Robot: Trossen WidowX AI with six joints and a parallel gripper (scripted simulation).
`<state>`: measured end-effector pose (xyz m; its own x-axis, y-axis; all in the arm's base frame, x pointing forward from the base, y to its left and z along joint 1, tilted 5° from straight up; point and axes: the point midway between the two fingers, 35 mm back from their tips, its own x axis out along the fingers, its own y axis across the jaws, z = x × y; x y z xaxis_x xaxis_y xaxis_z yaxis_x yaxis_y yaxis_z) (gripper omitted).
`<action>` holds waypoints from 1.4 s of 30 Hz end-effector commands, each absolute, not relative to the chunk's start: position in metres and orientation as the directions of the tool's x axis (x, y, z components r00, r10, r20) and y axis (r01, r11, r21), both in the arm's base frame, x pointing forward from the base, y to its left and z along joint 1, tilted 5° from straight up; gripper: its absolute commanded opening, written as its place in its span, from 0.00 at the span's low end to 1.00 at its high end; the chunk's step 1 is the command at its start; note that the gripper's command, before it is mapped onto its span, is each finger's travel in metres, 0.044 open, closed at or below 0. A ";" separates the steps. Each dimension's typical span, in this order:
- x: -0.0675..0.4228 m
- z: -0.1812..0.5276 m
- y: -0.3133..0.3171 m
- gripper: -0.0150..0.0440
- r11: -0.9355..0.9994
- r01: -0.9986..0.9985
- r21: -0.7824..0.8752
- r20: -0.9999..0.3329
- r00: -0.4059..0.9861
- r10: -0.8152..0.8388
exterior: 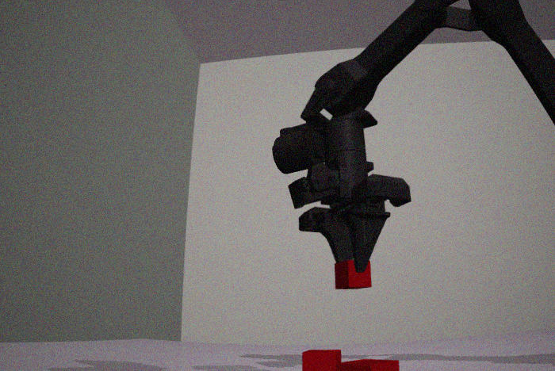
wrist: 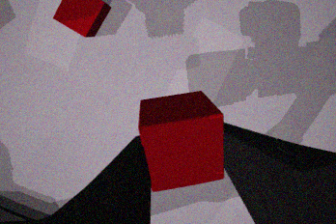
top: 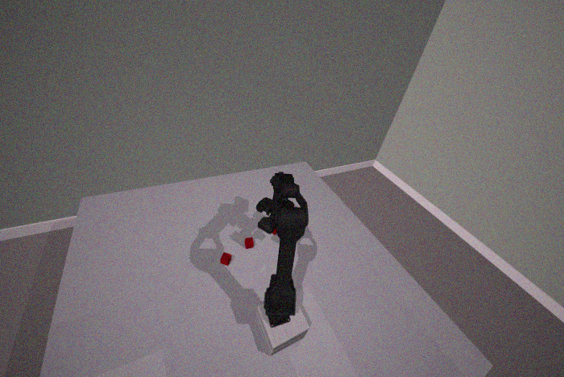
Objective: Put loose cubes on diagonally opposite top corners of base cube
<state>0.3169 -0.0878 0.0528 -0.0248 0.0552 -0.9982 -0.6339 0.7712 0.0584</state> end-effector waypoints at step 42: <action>0.304 0.037 0.043 0.43 0.918 -0.387 0.082 -0.996 -0.007 0.086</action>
